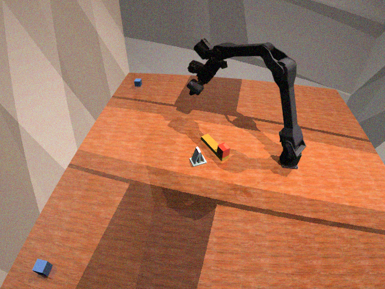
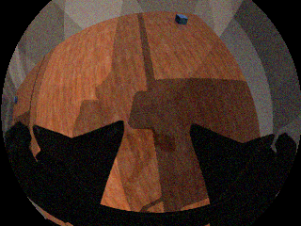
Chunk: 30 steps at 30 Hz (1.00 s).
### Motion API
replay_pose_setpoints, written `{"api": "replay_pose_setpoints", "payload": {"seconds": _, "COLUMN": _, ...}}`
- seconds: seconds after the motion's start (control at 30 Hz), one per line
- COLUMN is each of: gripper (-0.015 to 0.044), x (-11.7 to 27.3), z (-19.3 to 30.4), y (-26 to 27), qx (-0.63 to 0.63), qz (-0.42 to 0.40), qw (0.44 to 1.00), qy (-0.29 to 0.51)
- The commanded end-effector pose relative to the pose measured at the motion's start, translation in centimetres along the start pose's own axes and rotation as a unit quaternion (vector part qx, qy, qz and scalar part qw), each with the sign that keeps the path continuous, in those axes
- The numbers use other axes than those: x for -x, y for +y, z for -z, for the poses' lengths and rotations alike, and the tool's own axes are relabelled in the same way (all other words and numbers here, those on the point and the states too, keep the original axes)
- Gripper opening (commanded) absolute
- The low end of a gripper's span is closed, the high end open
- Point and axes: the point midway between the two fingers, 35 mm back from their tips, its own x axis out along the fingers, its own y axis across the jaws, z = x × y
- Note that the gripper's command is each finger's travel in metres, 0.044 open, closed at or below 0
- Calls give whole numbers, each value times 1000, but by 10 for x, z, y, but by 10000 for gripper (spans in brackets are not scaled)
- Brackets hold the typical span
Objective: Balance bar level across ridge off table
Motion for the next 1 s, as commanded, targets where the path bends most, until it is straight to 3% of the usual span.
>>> {"api": "replay_pose_setpoints", "payload": {"seconds": 0.0, "gripper": 315, "x": 4, "z": 10, "y": 24, "qx": -33, "qz": -11, "qw": 999, "qy": 28}}
{"api": "replay_pose_setpoints", "payload": {"seconds": 0.47, "gripper": 315, "x": 37, "z": 52, "y": 116, "qx": -157, "qz": -23, "qw": 978, "qy": 139}}
{"api": "replay_pose_setpoints", "payload": {"seconds": 0.97, "gripper": 315, "x": 89, "z": 112, "y": 185, "qx": -263, "qz": 32, "qw": 932, "qy": 246}}
